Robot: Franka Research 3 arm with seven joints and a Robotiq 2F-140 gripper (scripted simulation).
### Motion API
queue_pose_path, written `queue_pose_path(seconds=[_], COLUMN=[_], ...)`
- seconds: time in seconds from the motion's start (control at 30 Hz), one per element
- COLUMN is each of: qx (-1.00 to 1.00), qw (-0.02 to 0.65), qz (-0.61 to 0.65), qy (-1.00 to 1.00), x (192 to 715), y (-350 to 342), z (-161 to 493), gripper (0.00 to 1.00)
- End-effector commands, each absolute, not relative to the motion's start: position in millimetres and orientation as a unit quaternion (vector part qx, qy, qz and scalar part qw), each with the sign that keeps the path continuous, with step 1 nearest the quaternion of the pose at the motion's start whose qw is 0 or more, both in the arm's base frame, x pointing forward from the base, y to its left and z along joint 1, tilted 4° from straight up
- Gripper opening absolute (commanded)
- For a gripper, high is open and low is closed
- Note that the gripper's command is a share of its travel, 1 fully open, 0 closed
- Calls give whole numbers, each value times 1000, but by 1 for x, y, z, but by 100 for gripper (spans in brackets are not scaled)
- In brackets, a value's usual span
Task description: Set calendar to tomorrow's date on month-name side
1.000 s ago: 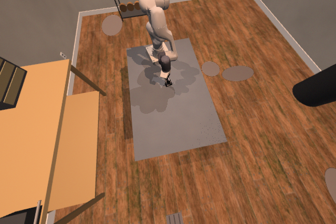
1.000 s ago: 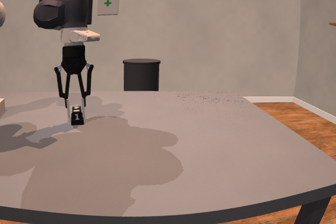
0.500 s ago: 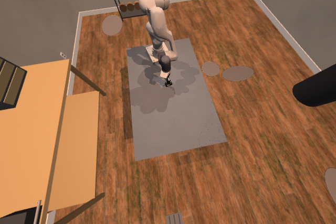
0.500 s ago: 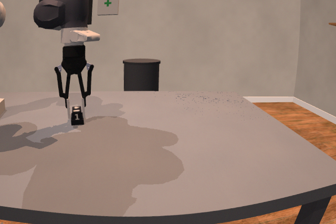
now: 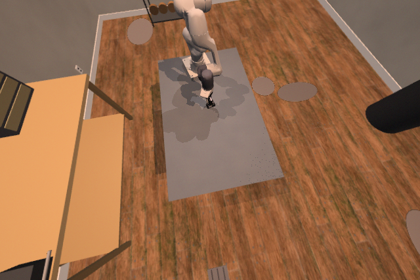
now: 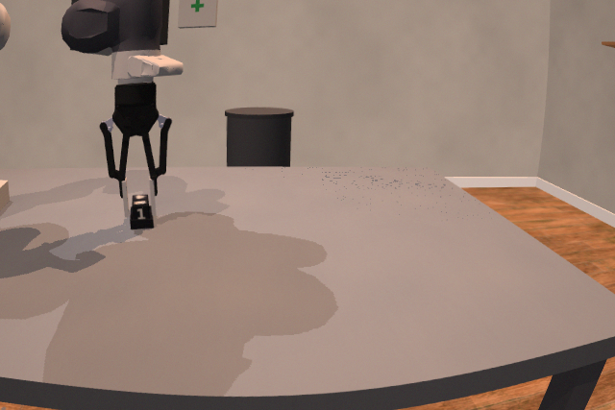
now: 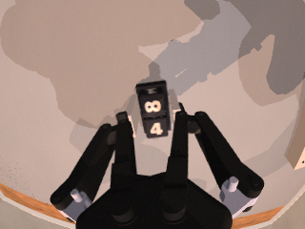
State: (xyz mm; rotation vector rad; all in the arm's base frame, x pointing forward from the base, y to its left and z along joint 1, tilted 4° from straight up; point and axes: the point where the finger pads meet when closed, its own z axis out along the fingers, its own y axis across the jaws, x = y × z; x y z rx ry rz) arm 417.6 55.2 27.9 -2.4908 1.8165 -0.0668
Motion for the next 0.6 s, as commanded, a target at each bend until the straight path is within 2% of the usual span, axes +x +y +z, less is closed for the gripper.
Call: queue_pose_path(seconds=[0.0,0.03,0.57], qx=[-805,-805,-805], qw=[30,30,30], qz=[-22,-22,-22], qy=[591,591,591], x=[419,419,419], y=[55,55,55], z=[28,28,28], gripper=[29,17,17])
